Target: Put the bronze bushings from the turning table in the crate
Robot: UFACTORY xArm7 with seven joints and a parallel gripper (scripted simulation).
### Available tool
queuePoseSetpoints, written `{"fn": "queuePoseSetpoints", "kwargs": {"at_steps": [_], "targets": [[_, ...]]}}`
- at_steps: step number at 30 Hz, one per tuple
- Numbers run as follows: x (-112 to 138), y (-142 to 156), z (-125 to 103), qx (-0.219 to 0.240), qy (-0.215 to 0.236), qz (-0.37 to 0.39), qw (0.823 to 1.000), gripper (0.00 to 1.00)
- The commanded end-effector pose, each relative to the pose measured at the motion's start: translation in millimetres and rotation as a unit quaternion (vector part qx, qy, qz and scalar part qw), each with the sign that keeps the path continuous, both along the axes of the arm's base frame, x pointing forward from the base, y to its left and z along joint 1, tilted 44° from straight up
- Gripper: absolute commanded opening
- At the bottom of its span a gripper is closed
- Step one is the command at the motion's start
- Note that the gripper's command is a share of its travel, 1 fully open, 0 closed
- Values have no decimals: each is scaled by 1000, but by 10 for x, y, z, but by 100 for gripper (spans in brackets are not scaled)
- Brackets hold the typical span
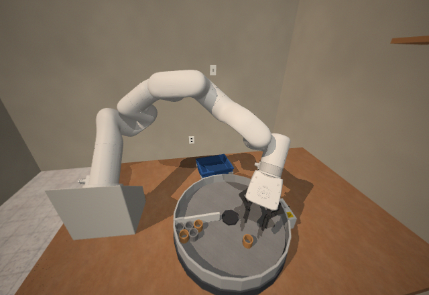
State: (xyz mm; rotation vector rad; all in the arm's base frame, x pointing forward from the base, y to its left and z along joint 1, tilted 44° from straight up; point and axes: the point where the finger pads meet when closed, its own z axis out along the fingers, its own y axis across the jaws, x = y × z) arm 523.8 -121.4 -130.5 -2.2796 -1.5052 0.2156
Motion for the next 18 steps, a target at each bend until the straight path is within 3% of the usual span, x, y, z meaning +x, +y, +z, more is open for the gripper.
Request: {"fn": "queuePoseSetpoints", "kwargs": {"at_steps": [1, 8, 15, 18], "targets": [[-55, -19, 17, 11, -29, 15, 999, 54], [-326, 17, 27, 69, -103, 87, 988, 54], [-577, 52, 39, 122, -171, 154, 966, 54], [-623, 58, 40, 131, -183, 166, 960, 54]]}}
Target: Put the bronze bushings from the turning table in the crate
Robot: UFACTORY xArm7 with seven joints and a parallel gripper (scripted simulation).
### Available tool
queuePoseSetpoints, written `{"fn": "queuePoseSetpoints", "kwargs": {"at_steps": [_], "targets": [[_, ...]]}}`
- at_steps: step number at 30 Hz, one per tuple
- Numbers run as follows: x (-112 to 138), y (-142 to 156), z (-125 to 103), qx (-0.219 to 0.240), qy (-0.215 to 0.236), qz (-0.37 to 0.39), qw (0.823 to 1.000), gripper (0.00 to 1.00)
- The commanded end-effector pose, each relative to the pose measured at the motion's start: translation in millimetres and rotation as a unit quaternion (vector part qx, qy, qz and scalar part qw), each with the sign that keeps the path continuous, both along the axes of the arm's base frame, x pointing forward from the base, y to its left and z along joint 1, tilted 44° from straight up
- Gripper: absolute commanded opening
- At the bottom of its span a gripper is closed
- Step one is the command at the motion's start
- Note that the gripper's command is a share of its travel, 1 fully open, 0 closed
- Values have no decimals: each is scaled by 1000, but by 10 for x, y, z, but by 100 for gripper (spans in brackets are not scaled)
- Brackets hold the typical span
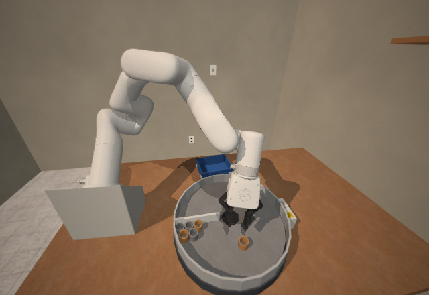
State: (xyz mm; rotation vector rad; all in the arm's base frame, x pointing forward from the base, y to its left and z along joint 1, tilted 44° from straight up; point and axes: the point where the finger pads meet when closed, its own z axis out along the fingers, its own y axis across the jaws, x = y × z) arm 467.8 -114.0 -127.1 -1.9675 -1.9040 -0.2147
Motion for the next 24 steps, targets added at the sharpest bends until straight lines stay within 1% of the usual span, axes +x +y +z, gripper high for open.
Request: {"fn": "queuePoseSetpoints", "kwargs": {"at_steps": [1, 7, 14, 16, 24], "targets": [[-106, -8, 11, 31, -50, 32, 998, 54], [-335, 23, 19, 80, -112, 93, 986, 54], [-577, 57, 33, 131, -179, 158, 962, 54], [-577, 57, 33, 131, -179, 158, 962, 54], [-762, 94, 54, 171, -236, 211, 933, 54]]}}
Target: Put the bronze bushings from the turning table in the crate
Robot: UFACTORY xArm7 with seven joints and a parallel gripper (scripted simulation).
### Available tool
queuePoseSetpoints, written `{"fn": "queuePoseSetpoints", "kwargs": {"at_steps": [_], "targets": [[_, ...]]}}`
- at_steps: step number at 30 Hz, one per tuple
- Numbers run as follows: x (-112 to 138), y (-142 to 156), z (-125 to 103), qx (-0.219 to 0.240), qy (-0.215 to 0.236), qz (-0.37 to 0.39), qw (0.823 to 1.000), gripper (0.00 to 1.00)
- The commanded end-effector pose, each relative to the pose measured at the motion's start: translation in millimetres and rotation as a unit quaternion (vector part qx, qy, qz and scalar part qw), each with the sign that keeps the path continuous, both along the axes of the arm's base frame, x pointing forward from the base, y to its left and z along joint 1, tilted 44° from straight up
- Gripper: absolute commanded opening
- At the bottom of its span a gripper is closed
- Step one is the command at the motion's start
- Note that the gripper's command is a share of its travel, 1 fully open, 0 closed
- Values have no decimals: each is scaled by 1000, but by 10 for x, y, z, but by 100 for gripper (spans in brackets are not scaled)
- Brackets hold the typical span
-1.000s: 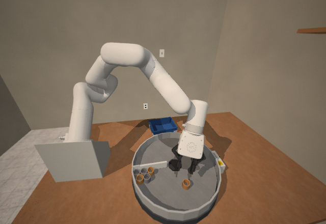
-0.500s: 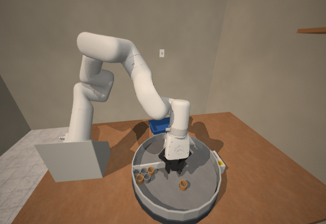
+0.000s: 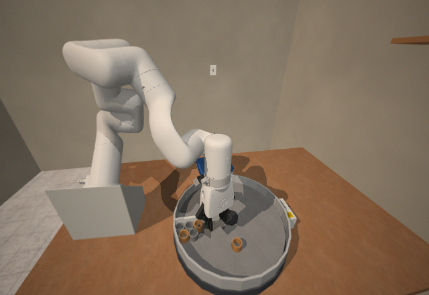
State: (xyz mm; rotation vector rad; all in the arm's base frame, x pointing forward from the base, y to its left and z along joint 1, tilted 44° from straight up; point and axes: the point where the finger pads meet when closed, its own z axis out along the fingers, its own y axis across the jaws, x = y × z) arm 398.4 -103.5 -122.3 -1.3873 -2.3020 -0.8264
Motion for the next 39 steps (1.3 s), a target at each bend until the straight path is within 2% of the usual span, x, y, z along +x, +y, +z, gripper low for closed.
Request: {"fn": "queuePoseSetpoints", "kwargs": {"at_steps": [1, 7, 21, 24, 26, 31, 39], "targets": [[-87, -8, 7, 21, -28, 25, 999, 54], [-161, 4, 11, 37, -49, 45, 997, 54], [-185, 20, 0, 43, -55, 53, 996, 54], [-185, 147, -139, 43, -53, 54, 996, 54], [-185, 147, -139, 43, -53, 54, 996, 54], [-186, 413, -432, 43, -53, 54, 996, 54], [-186, 429, -449, 43, -53, 54, 996, 54]]}}
